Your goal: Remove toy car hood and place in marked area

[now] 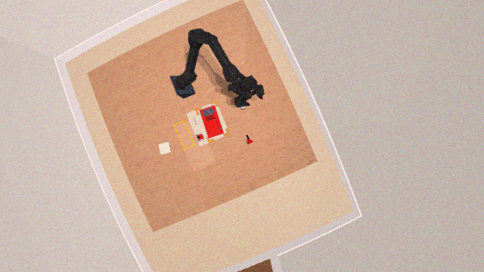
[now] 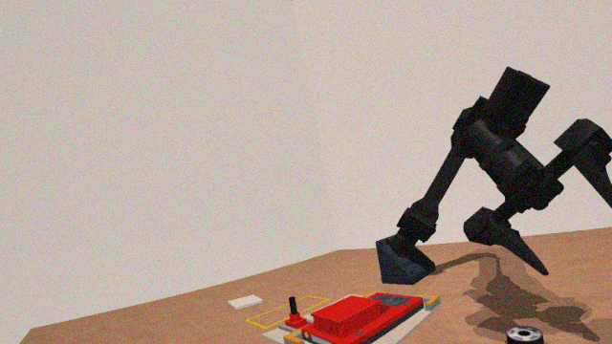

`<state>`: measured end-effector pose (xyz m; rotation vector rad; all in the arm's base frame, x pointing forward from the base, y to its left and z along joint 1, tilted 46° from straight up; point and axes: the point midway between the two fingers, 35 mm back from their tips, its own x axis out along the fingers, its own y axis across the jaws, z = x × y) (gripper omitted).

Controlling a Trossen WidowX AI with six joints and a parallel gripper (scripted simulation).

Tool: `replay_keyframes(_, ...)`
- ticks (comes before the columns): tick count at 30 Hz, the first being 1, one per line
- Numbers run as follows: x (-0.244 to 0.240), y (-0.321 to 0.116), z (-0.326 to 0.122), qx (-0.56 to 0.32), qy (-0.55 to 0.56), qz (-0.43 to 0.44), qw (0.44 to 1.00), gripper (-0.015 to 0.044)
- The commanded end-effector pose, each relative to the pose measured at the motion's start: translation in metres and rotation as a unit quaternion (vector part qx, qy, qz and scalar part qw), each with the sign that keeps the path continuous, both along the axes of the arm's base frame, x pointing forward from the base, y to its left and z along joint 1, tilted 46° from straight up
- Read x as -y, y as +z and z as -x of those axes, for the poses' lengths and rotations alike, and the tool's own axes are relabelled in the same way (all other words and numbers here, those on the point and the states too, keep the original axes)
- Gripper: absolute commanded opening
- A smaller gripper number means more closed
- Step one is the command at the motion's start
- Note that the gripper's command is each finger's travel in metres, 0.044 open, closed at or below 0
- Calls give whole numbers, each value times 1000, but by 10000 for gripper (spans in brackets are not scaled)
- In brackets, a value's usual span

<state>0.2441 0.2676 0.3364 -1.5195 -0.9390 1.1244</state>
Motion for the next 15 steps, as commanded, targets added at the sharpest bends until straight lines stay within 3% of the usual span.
replay_keyframes(1,8,-24,-22,-107,-39,14,993,440)
replay_keyframes(7,30,-69,-55,-323,-126,25,938,440)
replay_keyframes(15,76,-125,-89,-560,-255,14,788,440)
